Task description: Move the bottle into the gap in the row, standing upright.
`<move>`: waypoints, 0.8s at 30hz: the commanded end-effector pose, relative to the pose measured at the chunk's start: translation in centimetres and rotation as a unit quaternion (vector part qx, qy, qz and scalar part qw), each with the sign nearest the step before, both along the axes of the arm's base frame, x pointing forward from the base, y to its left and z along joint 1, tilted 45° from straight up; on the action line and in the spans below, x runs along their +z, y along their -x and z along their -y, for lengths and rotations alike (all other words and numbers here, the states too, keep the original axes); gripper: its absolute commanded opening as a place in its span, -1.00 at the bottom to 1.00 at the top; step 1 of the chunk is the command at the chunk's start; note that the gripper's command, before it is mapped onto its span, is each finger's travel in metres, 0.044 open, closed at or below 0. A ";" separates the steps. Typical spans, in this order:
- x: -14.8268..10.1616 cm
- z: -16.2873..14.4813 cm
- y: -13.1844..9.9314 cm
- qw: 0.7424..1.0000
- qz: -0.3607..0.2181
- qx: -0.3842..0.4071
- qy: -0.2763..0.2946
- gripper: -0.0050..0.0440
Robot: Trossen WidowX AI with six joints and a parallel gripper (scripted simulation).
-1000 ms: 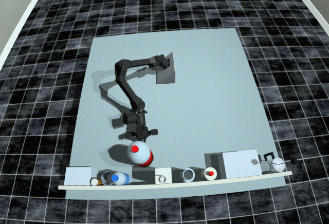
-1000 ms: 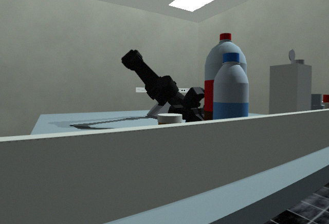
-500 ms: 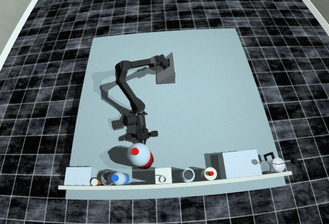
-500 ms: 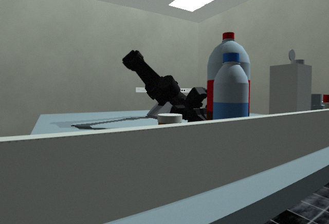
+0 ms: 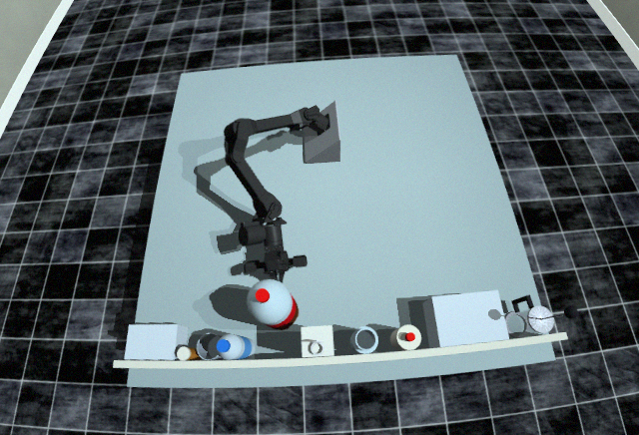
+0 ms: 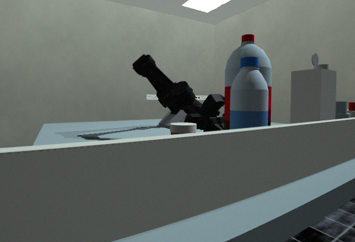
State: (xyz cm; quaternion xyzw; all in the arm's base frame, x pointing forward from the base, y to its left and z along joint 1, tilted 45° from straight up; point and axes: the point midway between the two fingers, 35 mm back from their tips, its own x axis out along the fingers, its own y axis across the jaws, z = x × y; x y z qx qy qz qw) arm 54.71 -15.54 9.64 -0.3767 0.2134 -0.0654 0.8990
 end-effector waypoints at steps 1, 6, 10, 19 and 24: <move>1.2 -0.3 -0.6 1.000 0.013 0.002 0.001 -1.00; 0.9 -0.3 -0.7 1.000 0.011 0.002 0.001 -1.00; 0.9 -0.3 -0.8 1.000 0.011 0.002 0.001 -1.00; 1.0 -0.3 -1.0 1.000 0.010 0.002 0.001 -1.00; 0.9 -0.2 -1.5 1.000 0.010 0.001 0.001 -1.00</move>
